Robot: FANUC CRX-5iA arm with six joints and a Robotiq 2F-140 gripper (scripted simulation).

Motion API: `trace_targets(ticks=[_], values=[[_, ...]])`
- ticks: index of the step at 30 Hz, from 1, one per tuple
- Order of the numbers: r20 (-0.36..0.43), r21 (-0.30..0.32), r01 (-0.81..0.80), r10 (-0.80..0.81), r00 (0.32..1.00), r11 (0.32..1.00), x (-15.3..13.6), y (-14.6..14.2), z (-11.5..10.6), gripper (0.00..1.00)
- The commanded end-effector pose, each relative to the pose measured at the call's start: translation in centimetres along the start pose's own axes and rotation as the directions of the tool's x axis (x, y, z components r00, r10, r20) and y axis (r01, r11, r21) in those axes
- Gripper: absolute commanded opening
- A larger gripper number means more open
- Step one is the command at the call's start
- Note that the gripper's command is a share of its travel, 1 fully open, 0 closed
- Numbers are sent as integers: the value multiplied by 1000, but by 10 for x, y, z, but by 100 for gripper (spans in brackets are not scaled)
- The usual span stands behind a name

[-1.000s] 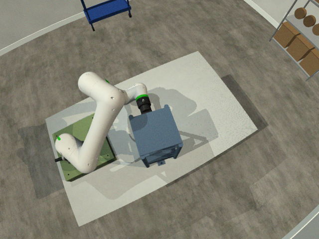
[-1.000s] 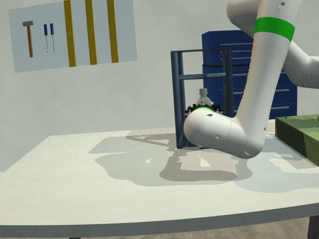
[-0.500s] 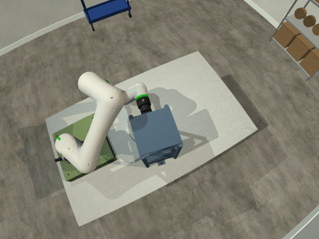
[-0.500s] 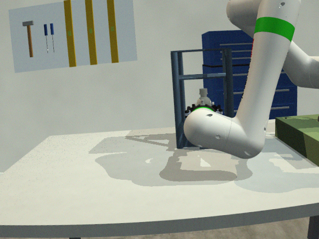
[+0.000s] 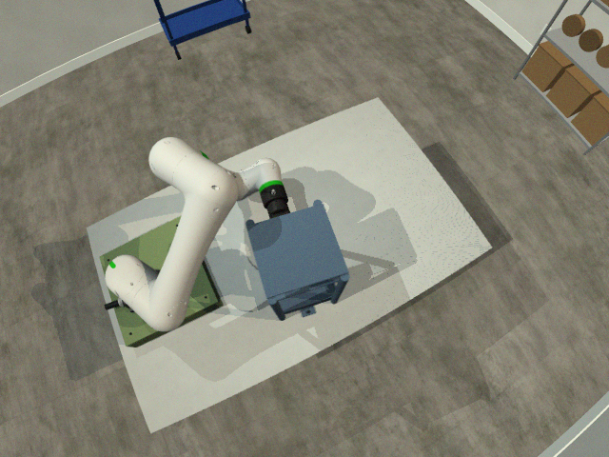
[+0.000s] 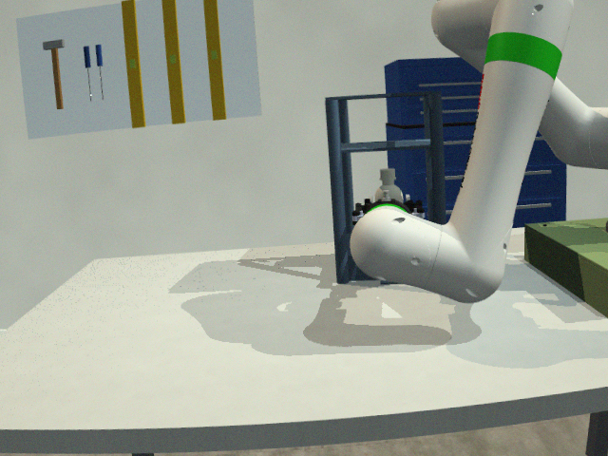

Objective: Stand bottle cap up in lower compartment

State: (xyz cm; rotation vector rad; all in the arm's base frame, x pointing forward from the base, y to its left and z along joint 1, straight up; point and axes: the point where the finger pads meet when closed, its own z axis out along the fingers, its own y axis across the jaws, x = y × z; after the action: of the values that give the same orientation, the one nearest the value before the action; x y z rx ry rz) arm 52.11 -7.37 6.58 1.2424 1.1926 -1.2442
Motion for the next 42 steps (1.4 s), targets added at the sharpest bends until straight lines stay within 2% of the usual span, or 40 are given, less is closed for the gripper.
trace_targets(ticks=[1,29,42], values=[[0,0,0,0,1000,1000,0,0,0,48],[0,0,0,0,1000,1000,0,0,-9,48],[0,0,0,0,1000,1000,0,0,-21,48]])
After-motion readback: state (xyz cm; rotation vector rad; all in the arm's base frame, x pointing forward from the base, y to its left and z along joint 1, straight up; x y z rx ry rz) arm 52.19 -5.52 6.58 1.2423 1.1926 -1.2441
